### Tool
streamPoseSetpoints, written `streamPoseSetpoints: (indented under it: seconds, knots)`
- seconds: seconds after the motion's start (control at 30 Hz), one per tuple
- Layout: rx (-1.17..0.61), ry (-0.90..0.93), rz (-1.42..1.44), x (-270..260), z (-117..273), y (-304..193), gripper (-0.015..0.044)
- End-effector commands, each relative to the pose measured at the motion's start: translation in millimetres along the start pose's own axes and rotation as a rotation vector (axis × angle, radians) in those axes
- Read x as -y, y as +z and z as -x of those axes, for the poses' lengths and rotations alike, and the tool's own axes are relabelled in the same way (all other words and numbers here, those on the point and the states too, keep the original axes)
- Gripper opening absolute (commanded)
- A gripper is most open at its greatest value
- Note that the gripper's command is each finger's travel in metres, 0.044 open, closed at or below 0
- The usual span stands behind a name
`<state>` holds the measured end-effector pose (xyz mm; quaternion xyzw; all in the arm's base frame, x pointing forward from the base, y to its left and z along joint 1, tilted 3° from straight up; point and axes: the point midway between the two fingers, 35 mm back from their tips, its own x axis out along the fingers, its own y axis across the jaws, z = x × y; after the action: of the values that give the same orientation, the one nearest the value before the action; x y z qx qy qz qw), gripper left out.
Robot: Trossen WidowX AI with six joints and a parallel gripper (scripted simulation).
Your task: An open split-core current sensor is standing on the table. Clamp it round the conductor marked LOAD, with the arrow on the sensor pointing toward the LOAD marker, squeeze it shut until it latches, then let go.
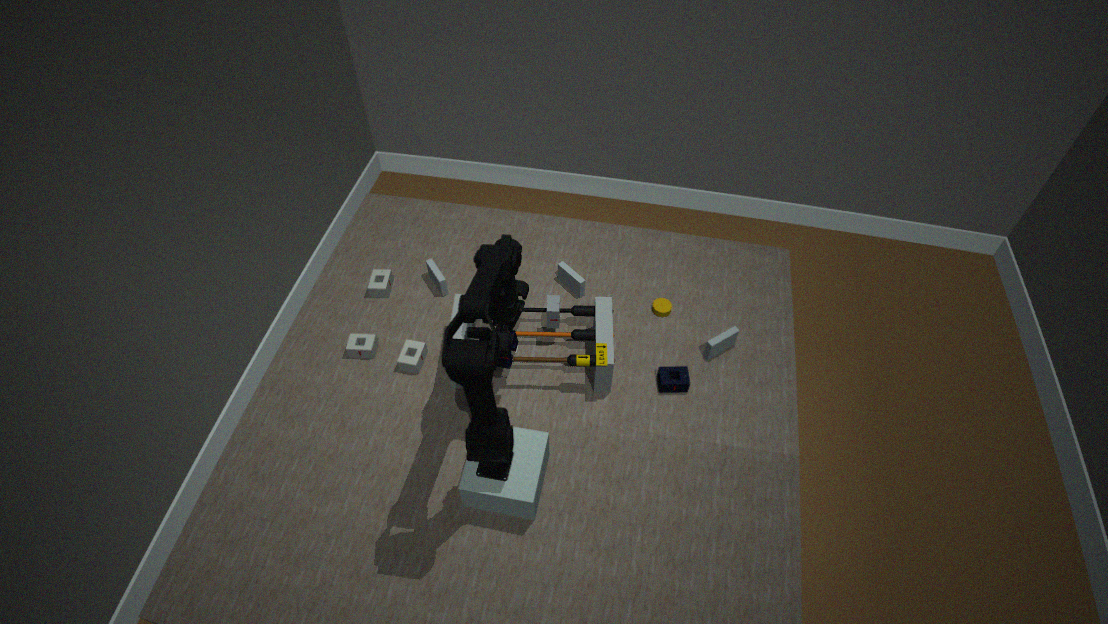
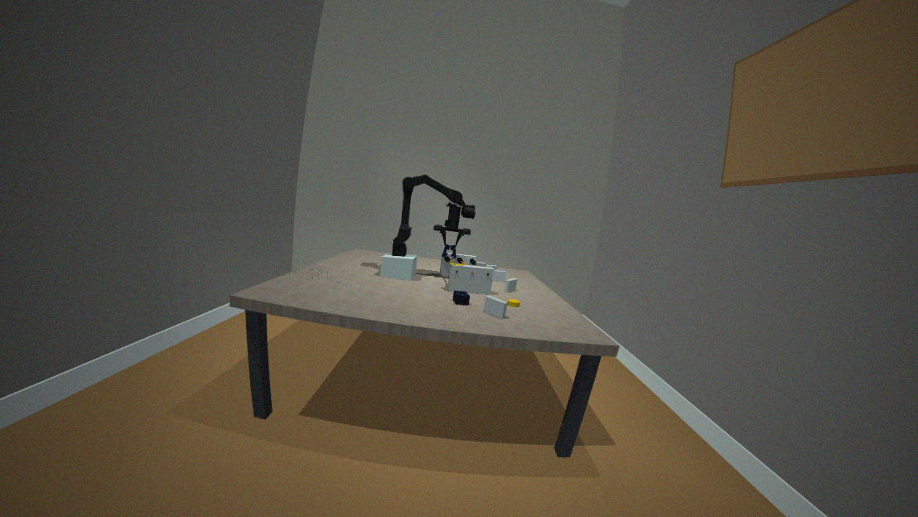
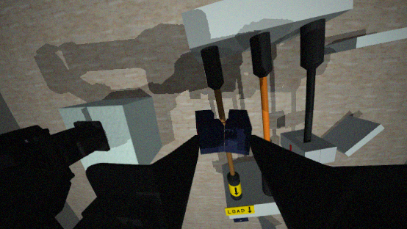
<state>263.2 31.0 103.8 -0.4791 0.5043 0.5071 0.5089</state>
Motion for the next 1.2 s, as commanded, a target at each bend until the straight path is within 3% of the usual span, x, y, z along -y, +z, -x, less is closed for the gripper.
streamPoseSetpoints:
  seconds: [0.0, 1.17]
  knots:
    - [-0.006, 0.002, 0.136, 4.4, -1.7, -0.2, 0.0000]
    - [-0.005, 0.002, 0.191, 5.8, -48.6, -0.2, 0.0000]
